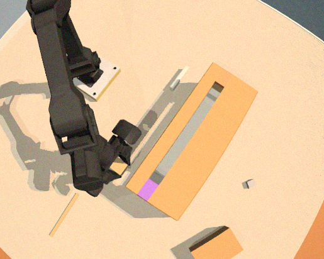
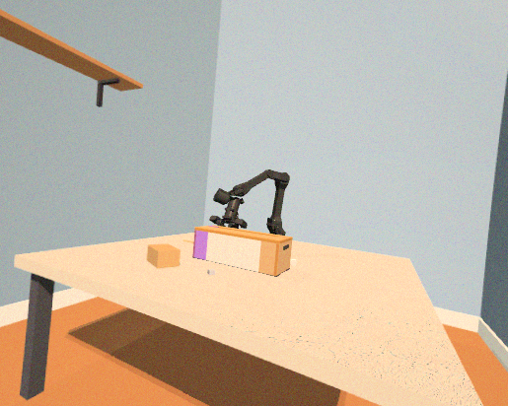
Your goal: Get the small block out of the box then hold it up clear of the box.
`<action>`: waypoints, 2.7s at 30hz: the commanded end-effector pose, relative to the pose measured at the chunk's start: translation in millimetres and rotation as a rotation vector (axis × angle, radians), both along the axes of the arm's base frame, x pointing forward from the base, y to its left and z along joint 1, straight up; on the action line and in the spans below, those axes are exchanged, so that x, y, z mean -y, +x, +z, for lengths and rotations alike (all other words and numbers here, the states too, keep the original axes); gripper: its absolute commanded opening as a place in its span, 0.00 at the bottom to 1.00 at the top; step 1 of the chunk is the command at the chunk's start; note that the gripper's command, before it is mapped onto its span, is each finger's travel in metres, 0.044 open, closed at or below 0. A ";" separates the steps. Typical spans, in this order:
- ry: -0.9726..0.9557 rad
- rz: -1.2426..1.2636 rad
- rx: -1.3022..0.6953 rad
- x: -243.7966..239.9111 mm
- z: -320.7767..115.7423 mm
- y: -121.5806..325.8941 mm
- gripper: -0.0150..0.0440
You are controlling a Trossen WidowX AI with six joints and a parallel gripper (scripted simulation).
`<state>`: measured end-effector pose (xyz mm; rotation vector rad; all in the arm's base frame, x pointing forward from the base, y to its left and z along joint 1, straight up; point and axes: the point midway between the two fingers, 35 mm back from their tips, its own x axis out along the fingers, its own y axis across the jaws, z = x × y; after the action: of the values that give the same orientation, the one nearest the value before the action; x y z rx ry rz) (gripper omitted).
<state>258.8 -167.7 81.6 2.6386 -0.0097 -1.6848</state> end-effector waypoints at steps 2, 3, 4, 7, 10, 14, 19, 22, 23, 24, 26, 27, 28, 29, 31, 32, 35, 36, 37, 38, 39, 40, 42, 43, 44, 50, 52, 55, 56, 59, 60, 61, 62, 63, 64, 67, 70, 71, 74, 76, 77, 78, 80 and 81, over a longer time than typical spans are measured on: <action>-0.009 -0.071 0.004 -4.7 19.2 -2.3 0.25; -0.010 -0.094 0.005 -6.4 23.7 -3.1 0.25; -0.011 -0.116 0.006 -8.1 28.2 -4.1 0.25; -0.013 -0.184 0.012 -13.4 41.5 -7.5 0.25; -0.015 -0.253 0.022 -18.8 54.5 -11.8 0.25; -0.015 -0.345 0.040 -26.3 71.5 -18.7 0.25; -0.013 -0.460 0.073 -35.9 91.7 -29.4 0.25; -0.010 -0.513 0.091 -40.2 100.6 -35.1 0.25; -0.010 -0.516 0.092 -40.5 101.2 -35.5 0.25; -0.010 -0.516 0.092 -40.5 101.2 -35.5 0.25; -0.010 -0.516 0.092 -40.5 101.2 -35.5 0.25; -0.010 -0.516 0.092 -40.5 101.2 -35.5 0.25; -0.010 -0.516 0.092 -40.5 101.2 -35.5 0.25; -0.010 -0.516 0.092 -40.5 101.2 -35.5 0.25; -0.010 -0.516 0.092 -40.5 101.2 -35.5 0.25; -0.010 -0.516 0.092 -40.5 101.2 -35.5 0.25; -0.010 -0.516 0.092 -40.5 101.2 -35.5 0.25; -0.010 -0.516 0.092 -40.5 101.2 -35.5 0.25; -0.010 -0.516 0.092 -40.5 101.2 -35.5 0.25; -0.010 -0.516 0.092 -40.5 101.2 -35.5 0.25; -0.010 -0.516 0.092 -40.5 101.2 -35.5 0.25; -0.010 -0.516 0.092 -40.5 101.2 -35.5 0.25; -0.010 -0.516 0.092 -40.5 101.2 -35.5 0.25; -0.010 -0.516 0.092 -40.5 101.2 -35.5 0.25; -0.010 -0.516 0.092 -40.5 101.2 -35.5 0.25; -0.010 -0.516 0.092 -40.5 101.2 -35.5 0.25; -0.010 -0.516 0.092 -40.5 101.2 -35.5 0.25; -0.010 -0.516 0.092 -40.5 101.2 -35.5 0.25; -0.010 -0.516 0.092 -40.5 101.2 -35.5 0.25; -0.010 -0.516 0.092 -40.5 101.2 -35.5 0.25; -0.010 -0.516 0.092 -40.5 101.2 -35.5 0.25; -0.010 -0.516 0.092 -40.5 101.2 -35.5 0.25; -0.010 -0.516 0.092 -40.5 101.2 -35.5 0.25; -0.010 -0.516 0.092 -40.5 101.2 -35.5 0.25; -0.010 -0.516 0.092 -40.5 101.2 -35.5 0.25; -0.010 -0.516 0.092 -40.5 101.2 -35.5 0.25; -0.010 -0.516 0.092 -40.5 101.2 -35.5 0.25; -0.010 -0.516 0.092 -40.5 101.2 -35.5 0.25; -0.010 -0.516 0.092 -40.5 101.2 -35.5 0.25; -0.010 -0.516 0.092 -40.5 101.2 -35.5 0.25; -0.010 -0.516 0.092 -40.5 101.2 -35.5 0.25; -0.010 -0.516 0.092 -40.5 101.2 -35.5 0.25; -0.010 -0.516 0.092 -40.5 101.2 -35.5 0.25; -0.010 -0.516 0.092 -40.5 101.2 -35.5 0.25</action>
<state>224.0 -126.8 182.2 2.8713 -0.7462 -1.6556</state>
